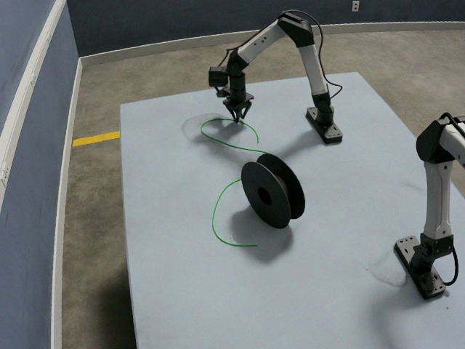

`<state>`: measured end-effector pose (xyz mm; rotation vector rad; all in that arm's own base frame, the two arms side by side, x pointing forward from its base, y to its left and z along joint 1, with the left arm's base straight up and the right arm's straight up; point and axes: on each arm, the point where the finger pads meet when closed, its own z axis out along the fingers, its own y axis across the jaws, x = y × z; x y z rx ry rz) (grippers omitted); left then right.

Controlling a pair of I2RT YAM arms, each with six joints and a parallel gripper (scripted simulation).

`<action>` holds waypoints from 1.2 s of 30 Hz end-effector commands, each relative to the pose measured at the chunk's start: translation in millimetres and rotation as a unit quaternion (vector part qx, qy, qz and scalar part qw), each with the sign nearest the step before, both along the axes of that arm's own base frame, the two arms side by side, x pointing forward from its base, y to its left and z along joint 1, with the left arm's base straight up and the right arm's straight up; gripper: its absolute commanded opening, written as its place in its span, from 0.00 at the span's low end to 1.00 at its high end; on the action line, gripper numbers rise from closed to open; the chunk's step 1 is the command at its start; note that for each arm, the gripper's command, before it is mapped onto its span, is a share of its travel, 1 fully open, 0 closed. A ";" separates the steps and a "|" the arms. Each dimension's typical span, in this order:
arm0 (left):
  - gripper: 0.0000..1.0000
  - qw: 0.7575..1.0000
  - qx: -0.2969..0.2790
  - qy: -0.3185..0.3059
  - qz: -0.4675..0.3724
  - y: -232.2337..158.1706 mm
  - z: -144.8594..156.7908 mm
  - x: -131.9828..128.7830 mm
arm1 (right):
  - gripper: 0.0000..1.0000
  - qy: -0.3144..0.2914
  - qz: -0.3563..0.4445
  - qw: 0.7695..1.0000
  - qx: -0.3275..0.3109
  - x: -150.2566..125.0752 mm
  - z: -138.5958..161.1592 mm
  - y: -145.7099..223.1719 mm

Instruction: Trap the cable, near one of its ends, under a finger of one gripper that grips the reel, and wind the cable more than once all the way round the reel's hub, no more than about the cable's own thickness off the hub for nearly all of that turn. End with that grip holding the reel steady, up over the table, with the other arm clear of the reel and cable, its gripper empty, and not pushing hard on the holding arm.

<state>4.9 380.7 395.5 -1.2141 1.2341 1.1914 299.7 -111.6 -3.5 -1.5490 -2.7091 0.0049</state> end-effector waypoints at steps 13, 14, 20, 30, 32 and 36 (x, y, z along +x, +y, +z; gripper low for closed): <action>0.75 1.000 0.013 -0.005 0.005 -4.3 3.7 -3.0 | 0.30 -0.014 -0.003 1.000 -0.004 12.2 -4.6 -2.2; 0.75 1.000 0.013 -0.005 0.005 -4.3 3.7 -3.0 | 0.30 -0.014 -0.003 1.000 -0.004 12.2 -4.6 -2.2; 0.75 1.000 0.013 -0.005 0.005 -4.3 3.7 -3.0 | 0.26 -0.014 -0.003 1.000 -0.004 11.5 -4.6 -2.3; 0.75 1.000 0.013 -0.005 0.005 -4.3 3.7 -3.0 | 0.16 -0.013 -0.003 1.000 -0.004 11.0 -4.6 -2.1; 0.75 1.000 0.013 -0.005 0.005 -4.3 3.7 -3.0 | 0.14 -0.013 -0.003 1.000 -0.004 11.0 -4.6 -2.1; 0.75 1.000 0.013 -0.005 0.005 -4.3 3.7 -3.0 | 0.09 -0.013 -0.003 1.000 -0.004 11.0 -4.6 -2.1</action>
